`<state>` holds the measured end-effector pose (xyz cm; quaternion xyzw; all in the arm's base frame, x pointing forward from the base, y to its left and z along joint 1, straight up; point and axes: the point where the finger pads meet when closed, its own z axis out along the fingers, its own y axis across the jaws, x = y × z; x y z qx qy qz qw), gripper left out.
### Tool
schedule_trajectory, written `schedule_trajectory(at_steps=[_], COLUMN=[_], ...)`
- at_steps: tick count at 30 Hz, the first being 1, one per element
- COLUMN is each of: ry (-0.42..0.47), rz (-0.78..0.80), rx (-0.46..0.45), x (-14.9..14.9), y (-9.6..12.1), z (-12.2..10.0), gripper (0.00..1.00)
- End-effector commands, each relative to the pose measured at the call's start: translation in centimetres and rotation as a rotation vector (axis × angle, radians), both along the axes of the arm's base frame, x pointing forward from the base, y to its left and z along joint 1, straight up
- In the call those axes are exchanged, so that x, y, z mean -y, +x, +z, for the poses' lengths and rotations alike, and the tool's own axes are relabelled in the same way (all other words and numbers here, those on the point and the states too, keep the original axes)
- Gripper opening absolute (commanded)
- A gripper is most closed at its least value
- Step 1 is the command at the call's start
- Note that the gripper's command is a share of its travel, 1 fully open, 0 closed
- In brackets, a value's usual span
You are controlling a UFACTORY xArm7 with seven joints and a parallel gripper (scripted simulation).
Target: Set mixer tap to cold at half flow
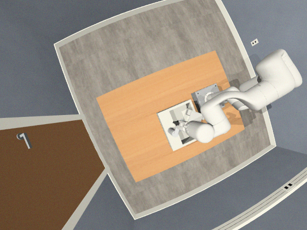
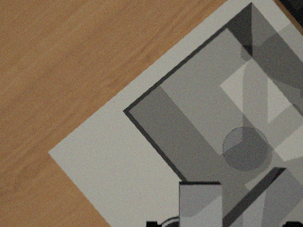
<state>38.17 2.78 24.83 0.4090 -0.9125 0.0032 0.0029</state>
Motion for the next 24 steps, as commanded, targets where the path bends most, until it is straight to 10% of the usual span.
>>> schedule_trajectory(at_steps=[1, 24], ry=[0.001, 0.001], rz=[0.0, 0.0], rx=[0.005, 0.005], x=[0.0, 0.1], y=[0.1, 0.2], z=[-0.8, -3.2], gripper=[0.64, 0.64])
